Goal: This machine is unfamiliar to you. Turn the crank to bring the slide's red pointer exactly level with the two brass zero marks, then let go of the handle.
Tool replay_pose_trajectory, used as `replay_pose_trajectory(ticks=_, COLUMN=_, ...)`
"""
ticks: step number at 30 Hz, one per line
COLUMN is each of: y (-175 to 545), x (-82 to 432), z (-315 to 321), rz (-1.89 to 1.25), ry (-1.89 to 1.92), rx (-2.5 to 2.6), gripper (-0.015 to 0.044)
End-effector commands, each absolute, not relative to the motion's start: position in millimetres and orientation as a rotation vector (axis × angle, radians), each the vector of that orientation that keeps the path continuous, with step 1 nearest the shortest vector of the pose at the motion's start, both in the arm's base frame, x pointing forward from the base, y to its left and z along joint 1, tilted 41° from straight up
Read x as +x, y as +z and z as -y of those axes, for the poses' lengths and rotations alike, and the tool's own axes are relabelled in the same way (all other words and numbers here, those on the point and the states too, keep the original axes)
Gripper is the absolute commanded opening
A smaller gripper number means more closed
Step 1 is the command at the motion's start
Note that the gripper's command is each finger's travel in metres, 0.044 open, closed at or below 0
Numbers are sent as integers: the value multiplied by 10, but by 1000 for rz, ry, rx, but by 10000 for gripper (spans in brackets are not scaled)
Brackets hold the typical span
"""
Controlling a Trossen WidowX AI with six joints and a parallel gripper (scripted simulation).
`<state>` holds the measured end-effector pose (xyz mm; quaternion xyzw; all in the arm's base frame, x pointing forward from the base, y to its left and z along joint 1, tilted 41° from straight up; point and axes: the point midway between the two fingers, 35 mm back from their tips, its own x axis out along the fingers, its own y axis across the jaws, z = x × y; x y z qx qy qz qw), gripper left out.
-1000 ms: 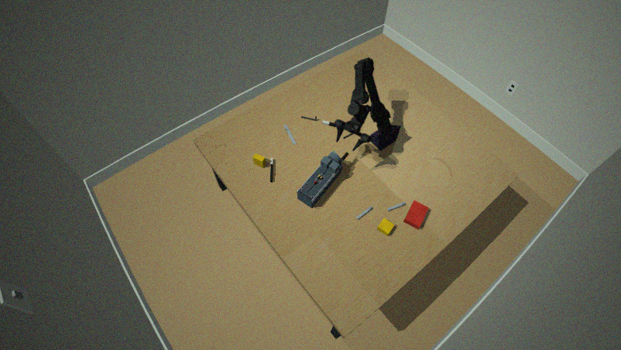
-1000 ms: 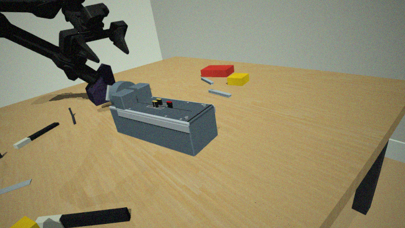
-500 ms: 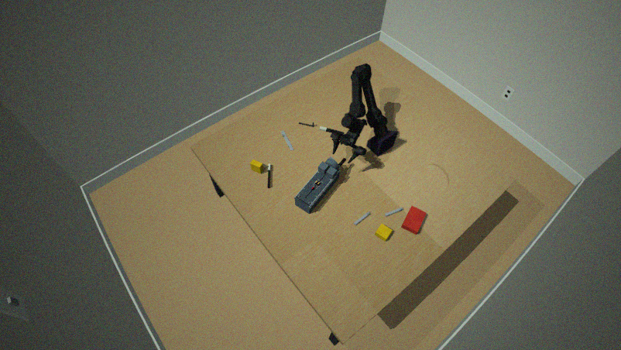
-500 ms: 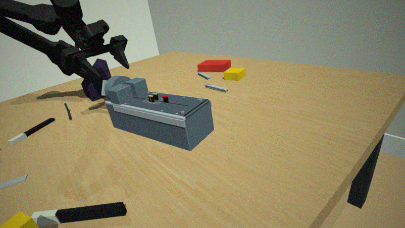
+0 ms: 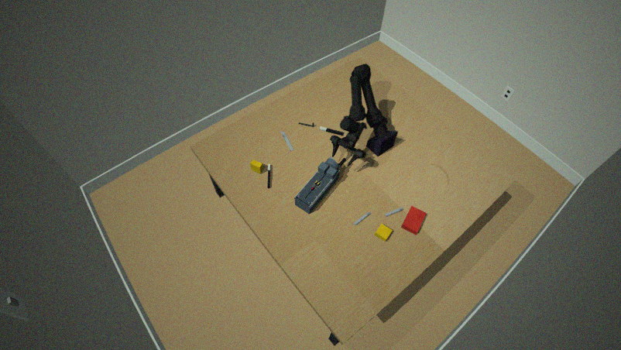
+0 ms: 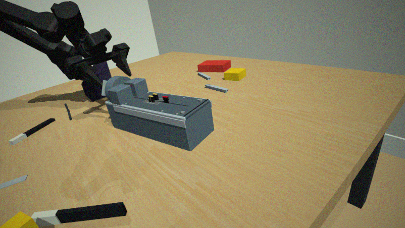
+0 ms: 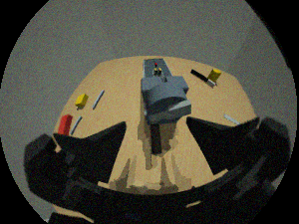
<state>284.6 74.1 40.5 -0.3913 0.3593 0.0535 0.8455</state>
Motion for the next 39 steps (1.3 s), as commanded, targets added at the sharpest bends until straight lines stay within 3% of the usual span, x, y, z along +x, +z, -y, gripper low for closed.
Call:
replay_pose_trajectory(ticks=1, y=305, x=2846, z=-689, rz=-771, ry=118, rx=-833, gripper=440)
replay_pose_trajectory(ticks=29, y=-7, x=2868, z=-401, rz=-768, ry=116, rx=-837, gripper=440)
replay_pose_trajectory(ticks=39, y=-7, x=2868, z=-401, rz=-768, ry=116, rx=-837, gripper=177)
